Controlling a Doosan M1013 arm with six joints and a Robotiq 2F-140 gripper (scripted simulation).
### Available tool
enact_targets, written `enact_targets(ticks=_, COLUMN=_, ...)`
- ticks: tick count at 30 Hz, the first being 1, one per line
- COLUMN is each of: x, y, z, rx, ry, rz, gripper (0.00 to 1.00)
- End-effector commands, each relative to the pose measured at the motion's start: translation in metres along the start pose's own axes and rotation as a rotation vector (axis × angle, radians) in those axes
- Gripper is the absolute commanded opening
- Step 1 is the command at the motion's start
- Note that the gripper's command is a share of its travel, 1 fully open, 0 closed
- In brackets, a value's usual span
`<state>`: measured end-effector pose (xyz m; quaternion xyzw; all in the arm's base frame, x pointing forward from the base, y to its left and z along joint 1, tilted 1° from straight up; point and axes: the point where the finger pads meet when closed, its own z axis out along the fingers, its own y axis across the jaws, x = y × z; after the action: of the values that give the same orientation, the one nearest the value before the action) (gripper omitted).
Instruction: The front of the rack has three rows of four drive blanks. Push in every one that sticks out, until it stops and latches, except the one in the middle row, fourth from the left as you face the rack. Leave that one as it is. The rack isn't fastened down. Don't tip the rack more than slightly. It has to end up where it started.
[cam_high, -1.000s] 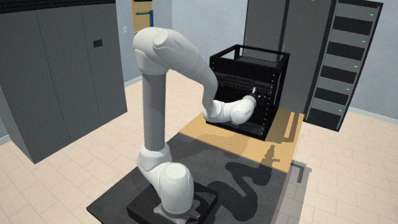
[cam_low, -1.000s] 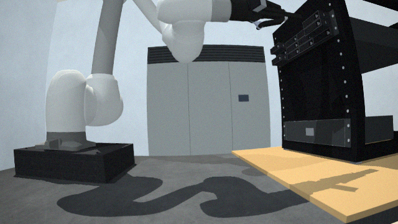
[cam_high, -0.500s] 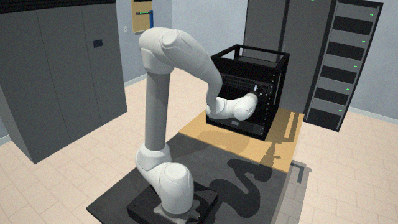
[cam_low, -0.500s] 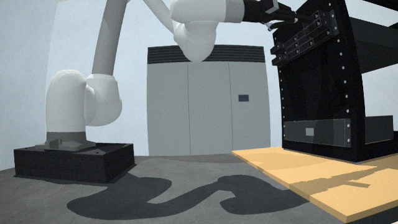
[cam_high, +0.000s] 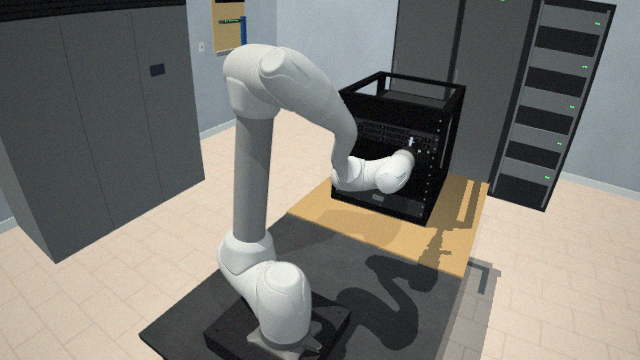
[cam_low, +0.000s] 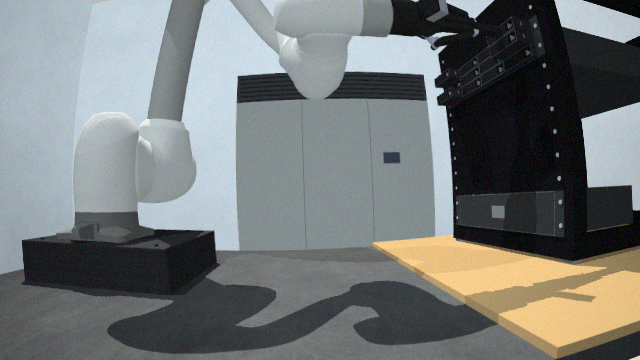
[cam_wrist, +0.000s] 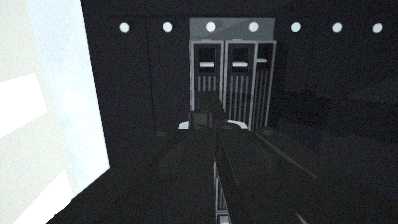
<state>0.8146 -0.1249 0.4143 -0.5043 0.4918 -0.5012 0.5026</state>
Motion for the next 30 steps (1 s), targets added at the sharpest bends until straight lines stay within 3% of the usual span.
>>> enact_targets(ticks=1, x=0.0001, y=-0.0009, z=0.0001, rx=0.001, ry=0.000, rz=0.000, gripper=0.10)
enact_targets(ticks=30, x=0.0001, y=-0.0009, z=0.0101, rx=0.001, ry=0.000, rz=0.000, gripper=0.10)
